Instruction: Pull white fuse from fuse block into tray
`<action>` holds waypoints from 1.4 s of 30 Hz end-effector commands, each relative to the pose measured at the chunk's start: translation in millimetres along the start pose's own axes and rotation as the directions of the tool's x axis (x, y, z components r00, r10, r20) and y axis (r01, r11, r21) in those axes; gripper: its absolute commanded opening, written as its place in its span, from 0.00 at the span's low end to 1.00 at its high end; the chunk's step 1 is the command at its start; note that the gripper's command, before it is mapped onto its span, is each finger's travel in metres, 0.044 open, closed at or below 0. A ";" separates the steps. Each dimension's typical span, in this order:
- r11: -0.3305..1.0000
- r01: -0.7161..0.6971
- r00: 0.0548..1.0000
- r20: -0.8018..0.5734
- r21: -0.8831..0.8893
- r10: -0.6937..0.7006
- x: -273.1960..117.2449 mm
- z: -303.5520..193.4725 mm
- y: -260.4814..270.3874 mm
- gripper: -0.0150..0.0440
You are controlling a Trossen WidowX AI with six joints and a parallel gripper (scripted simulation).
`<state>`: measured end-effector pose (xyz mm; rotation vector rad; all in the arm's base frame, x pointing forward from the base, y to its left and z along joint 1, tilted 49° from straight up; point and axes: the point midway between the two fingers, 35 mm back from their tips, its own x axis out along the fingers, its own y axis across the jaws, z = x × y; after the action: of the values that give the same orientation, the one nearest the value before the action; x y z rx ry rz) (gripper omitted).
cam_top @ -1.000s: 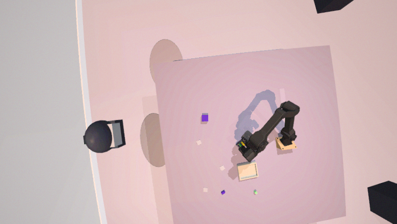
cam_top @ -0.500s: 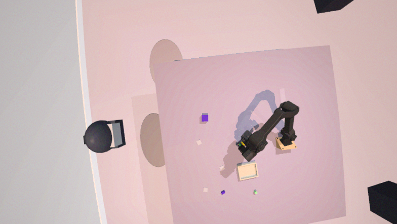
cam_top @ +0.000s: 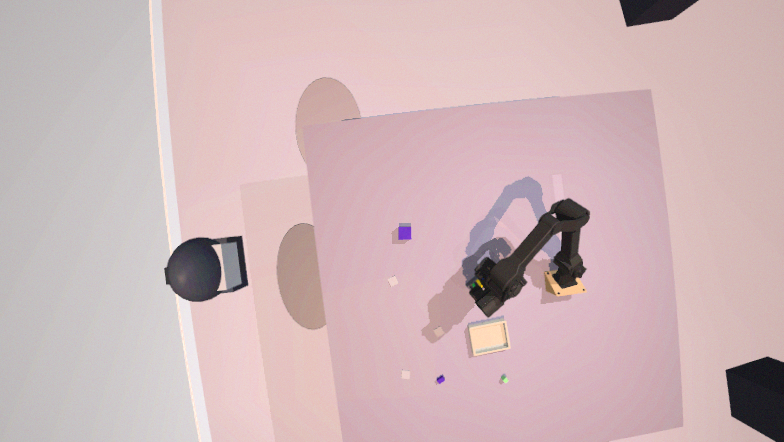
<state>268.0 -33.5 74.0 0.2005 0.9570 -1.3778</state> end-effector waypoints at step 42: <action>1.000 0.003 1.000 0.001 -0.003 -0.003 19.8 -0.4 0.0 0.33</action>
<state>265.6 -47.9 60.4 0.1958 0.9589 -1.3799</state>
